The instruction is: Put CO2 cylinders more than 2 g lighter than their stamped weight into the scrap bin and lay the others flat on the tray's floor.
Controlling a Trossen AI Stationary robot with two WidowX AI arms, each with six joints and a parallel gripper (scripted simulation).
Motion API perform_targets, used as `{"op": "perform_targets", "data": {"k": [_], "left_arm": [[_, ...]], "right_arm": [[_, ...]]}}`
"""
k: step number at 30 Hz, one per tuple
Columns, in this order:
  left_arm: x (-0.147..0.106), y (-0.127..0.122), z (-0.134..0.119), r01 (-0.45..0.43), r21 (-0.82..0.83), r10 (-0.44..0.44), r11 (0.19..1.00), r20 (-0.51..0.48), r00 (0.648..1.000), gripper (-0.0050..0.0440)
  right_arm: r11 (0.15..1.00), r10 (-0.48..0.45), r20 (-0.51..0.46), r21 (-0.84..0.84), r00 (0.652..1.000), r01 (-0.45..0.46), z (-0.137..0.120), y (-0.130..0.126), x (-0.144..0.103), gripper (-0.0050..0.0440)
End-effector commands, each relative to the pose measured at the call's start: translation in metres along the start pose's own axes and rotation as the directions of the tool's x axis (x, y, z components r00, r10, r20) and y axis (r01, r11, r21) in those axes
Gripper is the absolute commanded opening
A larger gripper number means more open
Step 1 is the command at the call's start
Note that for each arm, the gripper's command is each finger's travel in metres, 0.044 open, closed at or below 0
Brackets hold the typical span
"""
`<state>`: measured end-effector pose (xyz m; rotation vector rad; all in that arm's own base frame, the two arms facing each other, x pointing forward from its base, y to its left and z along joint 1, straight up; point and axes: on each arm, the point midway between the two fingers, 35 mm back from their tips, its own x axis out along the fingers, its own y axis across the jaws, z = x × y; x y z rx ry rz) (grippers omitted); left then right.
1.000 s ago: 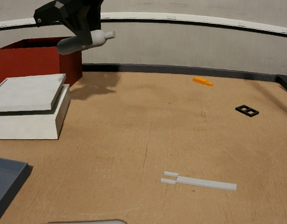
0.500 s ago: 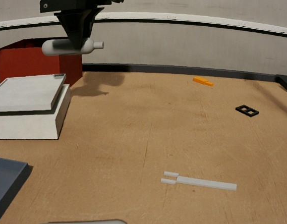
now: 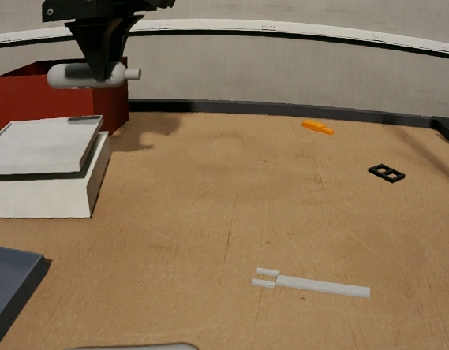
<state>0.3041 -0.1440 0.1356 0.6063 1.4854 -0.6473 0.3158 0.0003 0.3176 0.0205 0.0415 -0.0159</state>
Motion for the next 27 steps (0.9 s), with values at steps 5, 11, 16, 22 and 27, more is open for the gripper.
{"op": "perform_targets", "data": {"k": [5, 11, 16, 22, 27], "left_arm": [[-0.004, -0.006, -0.038, -0.017, 0.001, 0.017, 1.000, 0.047, 0.999, -0.0050], [0.003, -0.011, -0.063, -0.017, 0.001, 0.017, 1.000, 0.045, 0.999, -0.0050], [0.006, -0.013, -0.073, -0.018, 0.002, 0.018, 1.000, 0.047, 0.999, -0.0050], [0.007, -0.014, -0.079, -0.020, 0.003, 0.020, 1.000, 0.049, 0.999, -0.0050], [0.018, -0.014, -0.079, -0.014, 0.002, 0.014, 1.000, 0.036, 0.999, -0.0050]], "right_arm": [[0.998, -0.048, -0.115, 0.039, 0.992, 0.053, 0.019, 0.001, -0.005, 0.0440], [0.995, -0.080, -0.207, 0.048, 0.975, 0.092, 0.023, 0.000, -0.014, 0.0440], [0.993, -0.098, -0.285, 0.040, 0.954, 0.114, 0.017, -0.001, -0.021, 0.0440], [0.991, -0.121, -0.440, 0.002, 0.890, 0.135, -0.009, -0.004, -0.038, 0.0440], [0.991, -0.123, -0.467, -0.008, 0.875, 0.135, -0.015, -0.005, -0.037, 0.0440]]}}
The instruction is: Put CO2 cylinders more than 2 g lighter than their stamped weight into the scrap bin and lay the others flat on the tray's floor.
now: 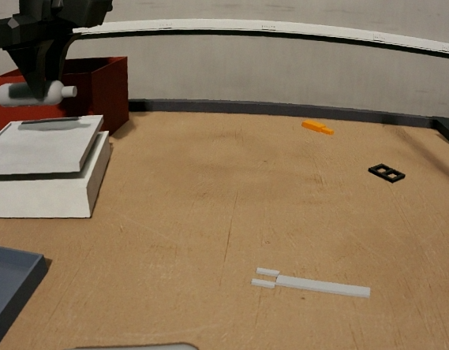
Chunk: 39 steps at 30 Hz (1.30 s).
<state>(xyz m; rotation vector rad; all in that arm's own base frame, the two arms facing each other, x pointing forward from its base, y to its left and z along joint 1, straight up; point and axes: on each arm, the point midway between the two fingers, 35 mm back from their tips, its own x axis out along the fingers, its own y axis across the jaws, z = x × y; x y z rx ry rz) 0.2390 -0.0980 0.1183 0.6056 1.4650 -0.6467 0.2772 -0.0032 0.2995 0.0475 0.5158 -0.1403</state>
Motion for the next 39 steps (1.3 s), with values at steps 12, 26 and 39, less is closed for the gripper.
{"op": "perform_targets", "data": {"k": [12, 26, 39], "left_arm": [[0.015, 0.000, -0.001, -0.002, 0.000, 0.002, 1.000, 0.009, 1.000, -0.0050], [0.011, 0.001, 0.001, -0.011, 0.000, 0.011, 1.000, 0.026, 1.000, -0.0050], [0.021, -0.001, -0.006, -0.010, 0.000, 0.010, 1.000, 0.027, 1.000, -0.0050]], "right_arm": [[1.000, 0.019, -0.013, -0.021, 1.000, -0.020, 0.022, -0.006, 0.095, 0.0440], [0.999, 0.038, -0.006, -0.036, 0.999, -0.038, 0.016, -0.027, 0.170, 0.0440], [0.999, 0.038, -0.017, -0.034, 0.999, -0.038, 0.012, -0.026, 0.172, 0.0440]]}}
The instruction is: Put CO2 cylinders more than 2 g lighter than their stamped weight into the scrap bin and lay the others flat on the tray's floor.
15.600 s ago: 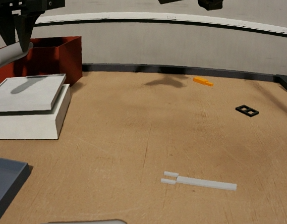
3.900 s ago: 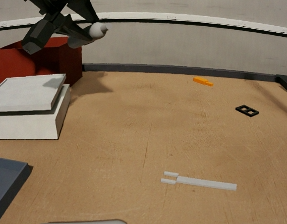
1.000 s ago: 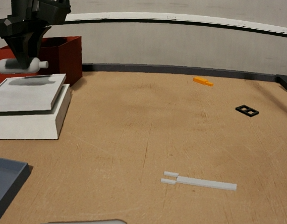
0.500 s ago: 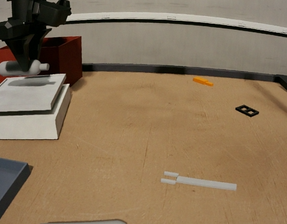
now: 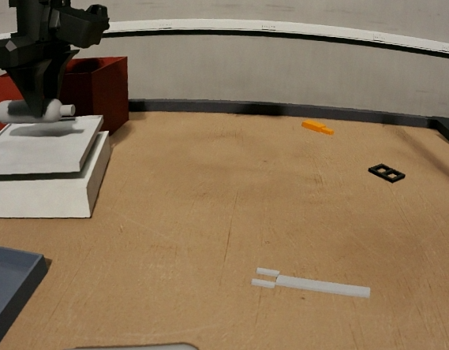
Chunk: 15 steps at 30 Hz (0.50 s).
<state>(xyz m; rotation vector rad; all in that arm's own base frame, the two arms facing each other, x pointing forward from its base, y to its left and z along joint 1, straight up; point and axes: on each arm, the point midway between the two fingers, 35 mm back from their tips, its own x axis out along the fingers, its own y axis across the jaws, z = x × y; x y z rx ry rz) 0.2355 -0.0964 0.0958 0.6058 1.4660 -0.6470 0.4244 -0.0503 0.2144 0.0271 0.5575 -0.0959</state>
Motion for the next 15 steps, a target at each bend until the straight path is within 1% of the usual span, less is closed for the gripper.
{"op": "perform_targets", "data": {"k": [1, 9, 12, 15], "left_arm": [[-0.001, 0.000, -0.002, -0.011, 0.000, 0.011, 1.000, 0.028, 1.000, -0.0050], [0.018, 0.000, -0.003, -0.002, 0.000, 0.002, 1.000, 0.009, 1.000, -0.0050], [0.013, 0.004, 0.007, -0.012, 0.000, 0.012, 1.000, 0.030, 0.999, -0.0050], [0.013, 0.005, 0.009, -0.012, 0.000, 0.012, 1.000, 0.030, 0.999, -0.0050]], "right_arm": [[1.000, 0.002, 0.024, -0.001, 1.000, -0.002, 0.010, -0.001, -0.003, 0.0440], [1.000, 0.000, 0.029, -0.001, 1.000, 0.000, 0.011, 0.000, -0.006, 0.0440], [1.000, 0.000, 0.029, -0.001, 1.000, 0.000, 0.011, 0.000, -0.006, 0.0440], [1.000, 0.000, 0.029, -0.001, 1.000, 0.000, 0.011, 0.000, -0.006, 0.0440]]}}
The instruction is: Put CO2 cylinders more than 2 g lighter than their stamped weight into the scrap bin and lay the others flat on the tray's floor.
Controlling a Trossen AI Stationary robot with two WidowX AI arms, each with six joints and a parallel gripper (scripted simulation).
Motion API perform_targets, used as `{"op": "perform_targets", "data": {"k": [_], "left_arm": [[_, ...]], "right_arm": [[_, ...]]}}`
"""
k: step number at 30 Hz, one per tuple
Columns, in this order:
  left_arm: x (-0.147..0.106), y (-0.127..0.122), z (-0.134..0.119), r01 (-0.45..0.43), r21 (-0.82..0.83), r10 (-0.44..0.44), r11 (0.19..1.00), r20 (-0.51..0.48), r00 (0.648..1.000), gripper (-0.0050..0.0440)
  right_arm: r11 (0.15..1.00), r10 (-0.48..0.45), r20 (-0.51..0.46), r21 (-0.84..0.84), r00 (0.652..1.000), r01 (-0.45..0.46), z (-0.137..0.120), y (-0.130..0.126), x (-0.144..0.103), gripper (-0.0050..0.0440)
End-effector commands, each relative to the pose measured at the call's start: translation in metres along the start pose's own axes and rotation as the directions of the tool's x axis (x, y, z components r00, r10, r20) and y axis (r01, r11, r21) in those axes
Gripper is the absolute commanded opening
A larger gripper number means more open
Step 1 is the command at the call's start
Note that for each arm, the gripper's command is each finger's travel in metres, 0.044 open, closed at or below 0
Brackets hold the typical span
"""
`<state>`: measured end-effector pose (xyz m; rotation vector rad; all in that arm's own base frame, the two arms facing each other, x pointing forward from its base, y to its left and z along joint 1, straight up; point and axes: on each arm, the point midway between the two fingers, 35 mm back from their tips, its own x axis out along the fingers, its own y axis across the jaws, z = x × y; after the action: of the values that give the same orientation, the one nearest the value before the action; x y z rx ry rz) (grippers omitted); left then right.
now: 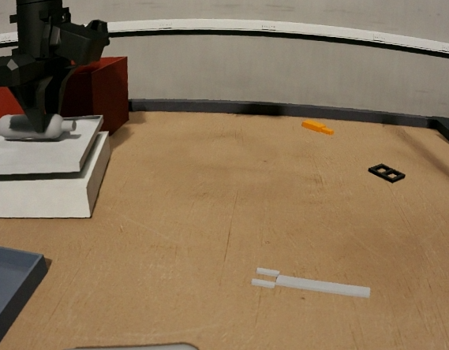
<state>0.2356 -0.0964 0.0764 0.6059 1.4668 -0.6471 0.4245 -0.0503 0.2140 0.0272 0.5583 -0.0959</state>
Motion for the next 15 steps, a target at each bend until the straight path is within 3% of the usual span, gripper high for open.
{"op": "perform_targets", "data": {"k": [1, 12, 13, 15], "left_arm": [[-0.0062, 0.0042, 0.0090, -0.012, 0.000, 0.012, 1.000, 0.030, 0.999, -0.0050], [-0.0059, 0.0027, 0.0059, -0.012, 0.000, 0.012, 1.000, 0.027, 1.000, -0.0050], [-0.0059, 0.0027, 0.0059, -0.012, 0.000, 0.012, 1.000, 0.027, 1.000, 0.0024], [-0.0059, 0.0027, 0.0059, -0.012, 0.000, 0.012, 1.000, 0.027, 1.000, 0.0072]], "right_arm": [[1.000, 0.000, 0.030, -0.001, 1.000, 0.000, 0.0109, -0.0003, -0.0061, 0.0440], [1.000, 0.000, 0.030, -0.001, 1.000, 0.000, 0.0109, -0.0003, -0.0061, 0.0440], [1.000, 0.000, 0.030, -0.001, 1.000, 0.000, 0.0109, -0.0003, -0.0061, 0.0440], [1.000, 0.000, 0.030, -0.001, 1.000, 0.000, 0.0109, -0.0003, -0.0061, 0.0440]]}}
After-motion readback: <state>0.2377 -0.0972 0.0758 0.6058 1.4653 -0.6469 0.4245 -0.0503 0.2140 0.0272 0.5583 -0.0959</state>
